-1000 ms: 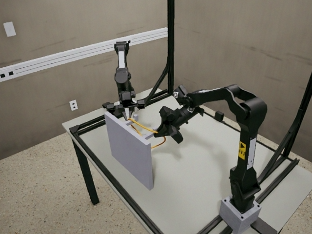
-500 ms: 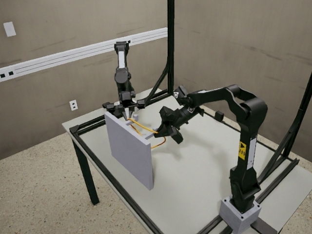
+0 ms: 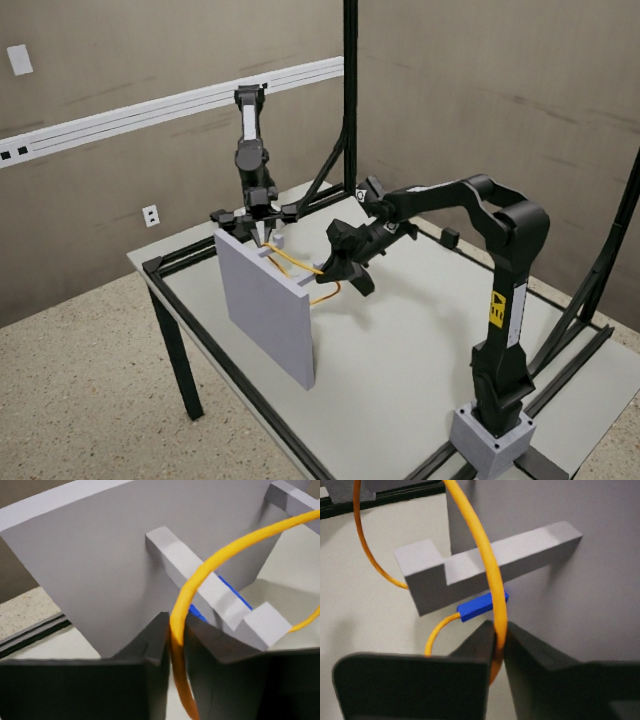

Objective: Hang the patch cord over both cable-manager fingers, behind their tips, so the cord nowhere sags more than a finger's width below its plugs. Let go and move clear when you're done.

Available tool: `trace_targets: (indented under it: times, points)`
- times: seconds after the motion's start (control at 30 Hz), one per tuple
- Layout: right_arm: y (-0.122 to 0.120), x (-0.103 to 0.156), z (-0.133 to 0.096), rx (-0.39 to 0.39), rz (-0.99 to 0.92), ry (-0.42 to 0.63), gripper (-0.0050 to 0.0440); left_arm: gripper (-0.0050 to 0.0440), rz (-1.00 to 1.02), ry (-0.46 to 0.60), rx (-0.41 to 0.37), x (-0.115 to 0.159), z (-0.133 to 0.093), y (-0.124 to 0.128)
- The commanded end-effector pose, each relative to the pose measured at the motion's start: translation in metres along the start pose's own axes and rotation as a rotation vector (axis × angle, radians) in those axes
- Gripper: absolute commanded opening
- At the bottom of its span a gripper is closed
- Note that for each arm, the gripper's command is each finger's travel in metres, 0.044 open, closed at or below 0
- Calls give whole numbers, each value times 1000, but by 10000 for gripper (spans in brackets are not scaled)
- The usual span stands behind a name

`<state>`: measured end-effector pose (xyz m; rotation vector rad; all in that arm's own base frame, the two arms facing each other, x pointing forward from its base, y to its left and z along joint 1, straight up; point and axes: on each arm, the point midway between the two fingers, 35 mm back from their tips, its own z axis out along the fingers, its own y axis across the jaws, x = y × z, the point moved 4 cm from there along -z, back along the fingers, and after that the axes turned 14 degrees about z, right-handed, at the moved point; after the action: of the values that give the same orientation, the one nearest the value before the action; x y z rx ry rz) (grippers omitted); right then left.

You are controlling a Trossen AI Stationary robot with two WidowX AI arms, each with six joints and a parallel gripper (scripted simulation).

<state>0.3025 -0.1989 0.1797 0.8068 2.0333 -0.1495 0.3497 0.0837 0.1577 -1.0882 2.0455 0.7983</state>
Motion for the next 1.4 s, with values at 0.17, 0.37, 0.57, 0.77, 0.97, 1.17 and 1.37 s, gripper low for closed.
trace_targets:
  times: [0.17,0.37,0.57,0.77,0.97,1.17,1.37]
  points:
    - [2,-8,-5,-4,-3,-27,25,25,-13,-6,26,-6,-3,5]
    - [2,-8,-5,-4,-3,-27,25,25,-9,-3,33,-5,-2,5]
    - [2,-8,-5,-4,-3,-27,25,25,0,0,45,-4,0,6]
    - [2,-8,-5,-4,-3,-27,25,25,8,3,58,-3,1,7]
    - [2,-8,-5,-4,-3,-27,25,25,17,5,71,-2,3,7]
    - [2,-8,-5,-4,-3,-27,25,25,29,8,89,-1,5,8]
    - [2,-8,-5,-4,-3,-27,25,25,37,9,102,0,7,9]
